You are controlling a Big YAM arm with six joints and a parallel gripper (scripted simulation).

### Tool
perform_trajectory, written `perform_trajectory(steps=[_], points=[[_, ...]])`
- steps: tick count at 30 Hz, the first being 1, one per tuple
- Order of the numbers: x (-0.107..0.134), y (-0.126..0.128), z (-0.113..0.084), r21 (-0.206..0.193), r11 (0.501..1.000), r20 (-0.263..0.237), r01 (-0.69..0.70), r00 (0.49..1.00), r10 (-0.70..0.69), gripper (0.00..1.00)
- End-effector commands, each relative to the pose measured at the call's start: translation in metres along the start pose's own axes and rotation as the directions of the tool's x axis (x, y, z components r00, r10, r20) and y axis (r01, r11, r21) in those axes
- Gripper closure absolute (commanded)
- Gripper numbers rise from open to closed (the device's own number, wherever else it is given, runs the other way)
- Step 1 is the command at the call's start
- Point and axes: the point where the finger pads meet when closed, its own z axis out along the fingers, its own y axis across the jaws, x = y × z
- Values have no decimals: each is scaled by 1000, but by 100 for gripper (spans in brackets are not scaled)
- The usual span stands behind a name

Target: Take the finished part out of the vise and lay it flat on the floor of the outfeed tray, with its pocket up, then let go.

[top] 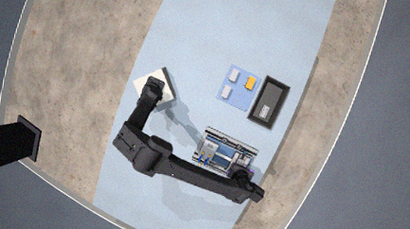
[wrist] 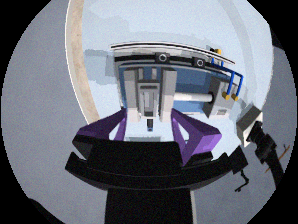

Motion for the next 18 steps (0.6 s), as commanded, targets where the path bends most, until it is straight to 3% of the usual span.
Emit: perform_trajectory(steps=[1,18], points=[[-5,4,7,-9,1000,1,6,1000,-6,36],[-6,8,11,-19,1000,4,5,1000,-5,36]])
